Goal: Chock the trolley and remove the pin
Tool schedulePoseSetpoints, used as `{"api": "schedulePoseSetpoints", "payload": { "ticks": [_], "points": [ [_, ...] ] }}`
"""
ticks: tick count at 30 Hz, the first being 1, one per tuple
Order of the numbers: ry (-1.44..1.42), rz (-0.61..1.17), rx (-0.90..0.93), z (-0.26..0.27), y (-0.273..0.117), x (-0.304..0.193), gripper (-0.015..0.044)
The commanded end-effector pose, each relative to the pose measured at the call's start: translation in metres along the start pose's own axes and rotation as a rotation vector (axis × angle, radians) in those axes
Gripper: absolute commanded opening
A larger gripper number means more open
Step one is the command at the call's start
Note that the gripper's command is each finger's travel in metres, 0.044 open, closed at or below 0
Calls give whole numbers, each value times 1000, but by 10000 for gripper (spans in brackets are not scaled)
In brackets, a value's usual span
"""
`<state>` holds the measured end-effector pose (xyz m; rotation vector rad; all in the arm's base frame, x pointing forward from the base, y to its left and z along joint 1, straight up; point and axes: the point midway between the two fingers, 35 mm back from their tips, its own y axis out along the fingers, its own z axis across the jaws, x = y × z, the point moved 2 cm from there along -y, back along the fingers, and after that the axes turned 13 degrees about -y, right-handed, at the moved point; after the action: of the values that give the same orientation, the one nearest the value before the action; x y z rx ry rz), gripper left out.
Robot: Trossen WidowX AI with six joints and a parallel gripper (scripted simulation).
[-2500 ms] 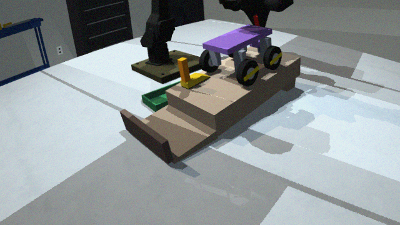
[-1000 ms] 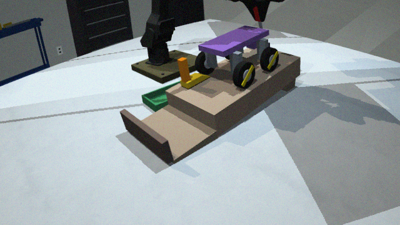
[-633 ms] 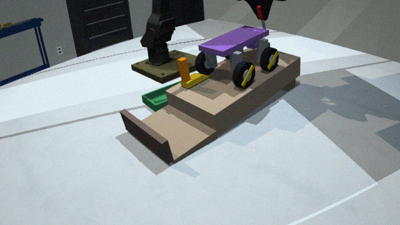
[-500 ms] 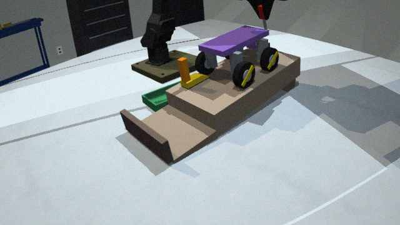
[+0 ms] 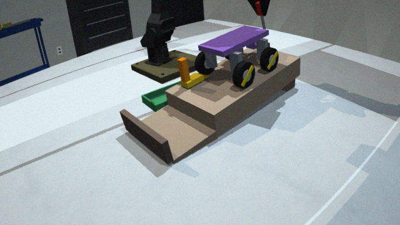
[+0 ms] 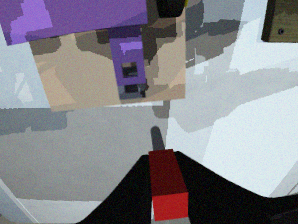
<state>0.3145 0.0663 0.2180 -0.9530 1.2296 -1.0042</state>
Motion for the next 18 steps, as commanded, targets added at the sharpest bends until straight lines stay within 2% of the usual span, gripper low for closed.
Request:
{"api": "schedulePoseSetpoints", "payload": {
  "ticks": [1, 18],
  "points": [
    [7, -2, -5, -14, 2, -3, 0],
    [8, -1, -9, -64, 4, -14, 0]
  ]
}}
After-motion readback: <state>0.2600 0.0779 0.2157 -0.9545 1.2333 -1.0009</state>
